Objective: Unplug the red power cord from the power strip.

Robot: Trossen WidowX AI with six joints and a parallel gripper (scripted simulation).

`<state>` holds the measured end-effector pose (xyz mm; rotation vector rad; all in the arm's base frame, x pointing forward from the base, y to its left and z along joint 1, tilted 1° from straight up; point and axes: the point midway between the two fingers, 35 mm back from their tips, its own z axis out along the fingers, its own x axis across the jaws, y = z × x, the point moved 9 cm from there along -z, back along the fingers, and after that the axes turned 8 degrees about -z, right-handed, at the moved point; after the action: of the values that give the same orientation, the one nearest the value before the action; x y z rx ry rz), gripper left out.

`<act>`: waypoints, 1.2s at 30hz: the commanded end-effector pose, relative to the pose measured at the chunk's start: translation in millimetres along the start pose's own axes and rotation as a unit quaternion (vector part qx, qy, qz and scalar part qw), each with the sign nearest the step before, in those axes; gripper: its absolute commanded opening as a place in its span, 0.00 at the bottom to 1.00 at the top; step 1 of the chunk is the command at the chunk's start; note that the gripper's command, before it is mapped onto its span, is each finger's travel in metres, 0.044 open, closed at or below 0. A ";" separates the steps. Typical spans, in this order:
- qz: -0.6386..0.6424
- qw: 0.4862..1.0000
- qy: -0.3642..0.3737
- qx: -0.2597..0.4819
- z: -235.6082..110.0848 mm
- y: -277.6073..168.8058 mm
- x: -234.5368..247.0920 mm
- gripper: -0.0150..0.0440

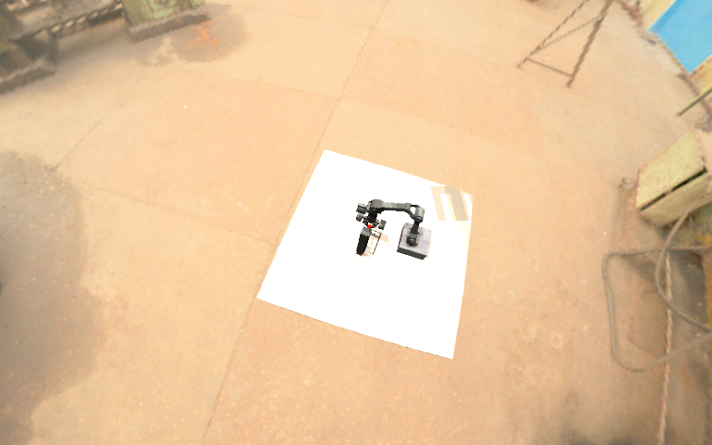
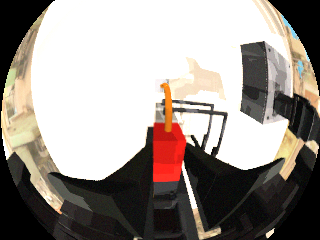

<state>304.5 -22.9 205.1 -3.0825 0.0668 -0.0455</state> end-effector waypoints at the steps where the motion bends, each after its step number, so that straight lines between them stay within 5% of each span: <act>1: 0.018 0.999 -0.003 -0.035 -2.2 27.9 -4.0 0.25; 17: 0.019 0.999 -0.004 -0.035 -3.9 53.2 -11.7 0.25; 33: 0.019 0.999 -0.004 -0.035 -4.6 50.2 -10.4 0.97; 36: 0.019 0.999 -0.004 -0.036 -10.7 71.9 -13.4 1.00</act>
<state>291.3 -73.8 206.0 -3.1495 0.1218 -0.0251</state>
